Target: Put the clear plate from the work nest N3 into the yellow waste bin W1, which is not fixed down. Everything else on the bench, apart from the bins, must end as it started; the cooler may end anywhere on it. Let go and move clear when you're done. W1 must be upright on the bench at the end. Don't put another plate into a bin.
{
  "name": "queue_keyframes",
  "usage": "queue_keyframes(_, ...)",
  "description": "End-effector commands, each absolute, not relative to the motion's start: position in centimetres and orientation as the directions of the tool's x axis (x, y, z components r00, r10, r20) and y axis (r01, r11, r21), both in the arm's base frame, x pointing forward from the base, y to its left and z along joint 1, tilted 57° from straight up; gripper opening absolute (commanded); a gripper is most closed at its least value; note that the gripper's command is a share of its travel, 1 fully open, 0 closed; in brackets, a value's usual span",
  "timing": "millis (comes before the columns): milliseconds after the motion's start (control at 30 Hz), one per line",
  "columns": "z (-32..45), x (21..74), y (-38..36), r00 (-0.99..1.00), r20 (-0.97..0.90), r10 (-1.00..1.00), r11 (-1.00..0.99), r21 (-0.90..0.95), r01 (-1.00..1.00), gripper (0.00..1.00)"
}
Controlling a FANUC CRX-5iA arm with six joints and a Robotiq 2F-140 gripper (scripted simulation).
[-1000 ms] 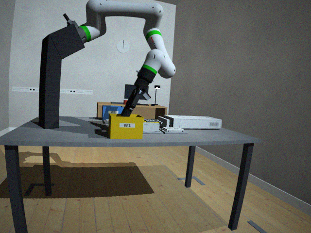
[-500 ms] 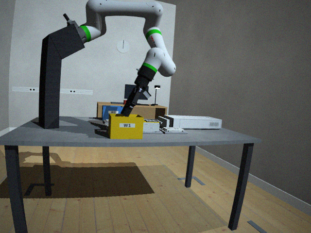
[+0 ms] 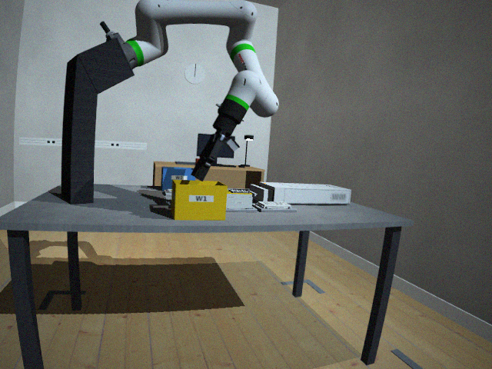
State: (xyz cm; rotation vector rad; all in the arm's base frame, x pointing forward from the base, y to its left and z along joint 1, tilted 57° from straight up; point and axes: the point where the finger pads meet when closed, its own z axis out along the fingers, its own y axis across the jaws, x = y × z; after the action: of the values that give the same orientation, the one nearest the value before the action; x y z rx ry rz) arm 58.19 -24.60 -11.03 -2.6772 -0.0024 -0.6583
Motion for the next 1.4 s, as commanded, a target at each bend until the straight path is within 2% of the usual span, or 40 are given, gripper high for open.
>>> queue_keyframes(0,-10.8,57.8,-24.8,0.890,0.448,-0.088,-0.927,-0.363,0.091,0.70)
queue_keyframes(400,-10.3,57.2,-25.0,0.890,0.448,-0.088,-0.927,-0.363,0.091,0.70)
queue_keyframes(1367,-2.4,56.5,-17.8,0.890,0.448,-0.088,-0.927,-0.363,0.091,0.70)
